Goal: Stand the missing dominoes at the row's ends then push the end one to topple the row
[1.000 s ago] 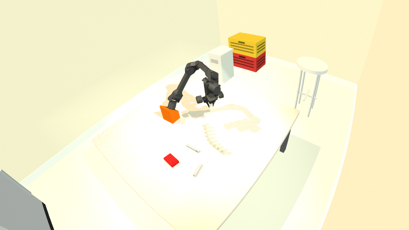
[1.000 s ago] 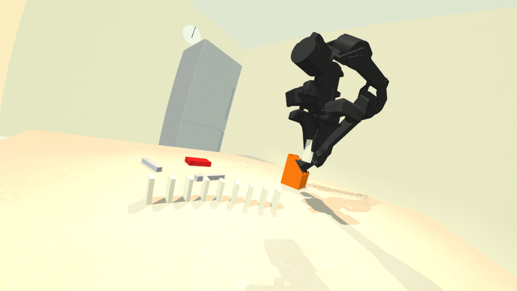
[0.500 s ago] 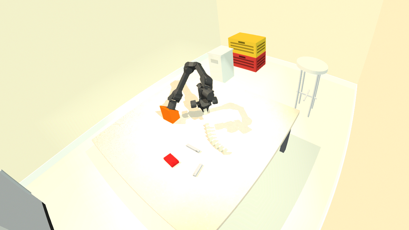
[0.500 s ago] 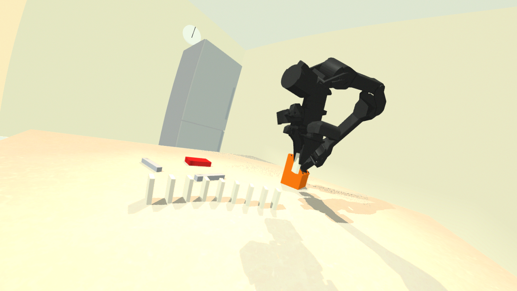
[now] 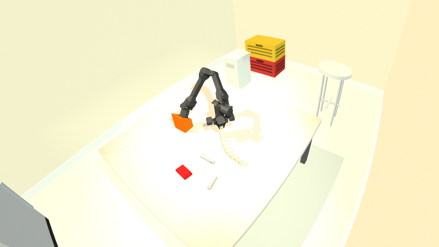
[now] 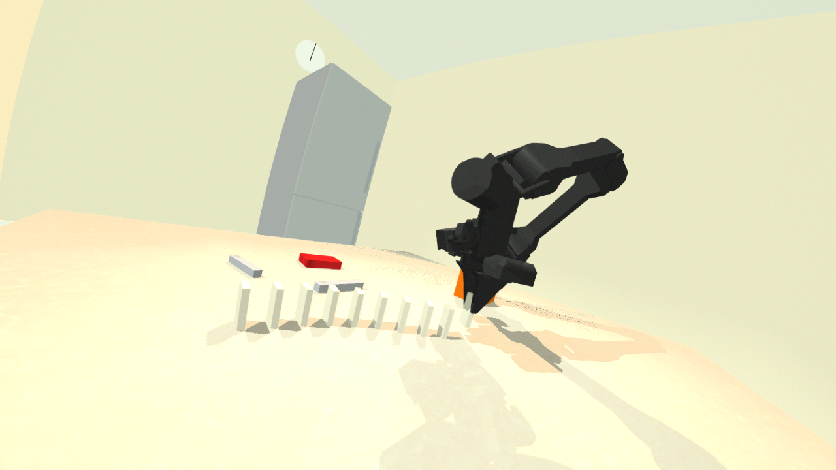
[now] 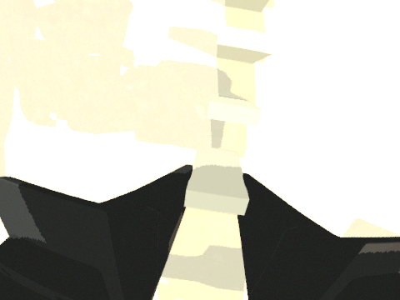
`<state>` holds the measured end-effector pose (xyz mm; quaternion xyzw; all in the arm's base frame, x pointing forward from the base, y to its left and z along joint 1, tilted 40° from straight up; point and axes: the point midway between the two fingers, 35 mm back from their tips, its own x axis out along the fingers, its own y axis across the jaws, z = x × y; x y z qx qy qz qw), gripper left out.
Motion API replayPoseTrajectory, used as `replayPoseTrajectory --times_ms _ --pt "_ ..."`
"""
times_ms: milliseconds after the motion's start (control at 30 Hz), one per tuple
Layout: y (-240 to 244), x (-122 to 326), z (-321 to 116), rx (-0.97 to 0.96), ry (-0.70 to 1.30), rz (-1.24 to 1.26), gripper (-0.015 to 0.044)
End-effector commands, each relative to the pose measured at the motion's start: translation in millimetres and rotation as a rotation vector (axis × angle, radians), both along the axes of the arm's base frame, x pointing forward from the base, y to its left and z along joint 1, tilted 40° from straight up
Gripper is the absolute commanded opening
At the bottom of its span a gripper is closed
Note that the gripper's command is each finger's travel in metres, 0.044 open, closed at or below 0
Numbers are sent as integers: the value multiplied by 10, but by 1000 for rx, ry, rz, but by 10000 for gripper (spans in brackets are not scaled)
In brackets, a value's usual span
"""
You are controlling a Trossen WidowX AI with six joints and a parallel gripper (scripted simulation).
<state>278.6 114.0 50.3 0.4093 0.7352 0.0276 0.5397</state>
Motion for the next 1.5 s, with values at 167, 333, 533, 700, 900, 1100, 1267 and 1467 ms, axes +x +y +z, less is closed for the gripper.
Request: replayPoseTrajectory --times_ms 167,333,533,700,900,1100,1267,1467 --pt "141 -74 -158 9 10 -3 107" --pt "141 -74 -158 9 10 -3 107" --pt "141 -74 -158 9 10 -3 186" --pt "141 -74 -158 9 10 -3 317" --pt "141 -74 -158 9 10 -3 440" --pt "-225 60 242 -3 6 -3 440" --pt "-682 50 805 -2 8 1 440" --pt "-691 43 824 0 -3 15 414"
